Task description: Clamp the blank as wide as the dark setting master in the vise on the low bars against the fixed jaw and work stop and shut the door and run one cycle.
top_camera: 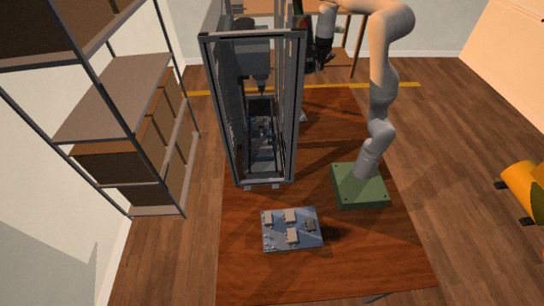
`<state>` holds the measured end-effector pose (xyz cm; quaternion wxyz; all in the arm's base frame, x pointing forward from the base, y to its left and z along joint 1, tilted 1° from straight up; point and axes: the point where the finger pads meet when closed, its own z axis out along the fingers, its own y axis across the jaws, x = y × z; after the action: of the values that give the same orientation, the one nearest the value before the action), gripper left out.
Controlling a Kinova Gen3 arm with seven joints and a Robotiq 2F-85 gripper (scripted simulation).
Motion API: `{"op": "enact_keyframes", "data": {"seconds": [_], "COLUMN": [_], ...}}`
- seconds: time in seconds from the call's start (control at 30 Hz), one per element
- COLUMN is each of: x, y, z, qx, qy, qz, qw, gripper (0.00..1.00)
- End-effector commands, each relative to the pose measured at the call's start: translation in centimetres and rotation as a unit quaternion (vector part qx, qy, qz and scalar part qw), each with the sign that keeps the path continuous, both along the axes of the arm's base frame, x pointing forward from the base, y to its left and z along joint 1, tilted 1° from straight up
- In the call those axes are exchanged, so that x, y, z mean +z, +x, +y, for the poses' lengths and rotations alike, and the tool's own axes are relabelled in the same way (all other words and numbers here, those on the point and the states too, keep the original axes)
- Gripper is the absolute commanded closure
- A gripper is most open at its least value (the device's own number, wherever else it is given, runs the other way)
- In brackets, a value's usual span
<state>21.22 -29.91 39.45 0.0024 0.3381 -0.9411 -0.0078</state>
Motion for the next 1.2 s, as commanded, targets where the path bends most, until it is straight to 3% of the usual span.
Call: {"op": "enact_keyframes", "data": {"seconds": [0.0,0.17,0.33,0.73,0.9,1.17], "x": [0.03,0.03,0.03,0.03,0.03,0.03], "y": [-0.02,-0.02,-0.02,-0.02,-0.02,-0.02], "z": [-0.02,-0.02,-0.02,-0.02,-0.02,-0.02], "qx": [-0.001,-0.001,-0.116,-0.116,-0.229,-0.229], "qy": [-0.001,-0.001,-0.002,-0.002,-0.003,-0.003], "qz": [0.0,0.0,0.001,0.001,0.003,0.003], "qw": [1.0,1.0,0.993,0.993,0.973,0.973], "gripper": [0.9,0.9,0.9,0.9,0.9,0.9]}}
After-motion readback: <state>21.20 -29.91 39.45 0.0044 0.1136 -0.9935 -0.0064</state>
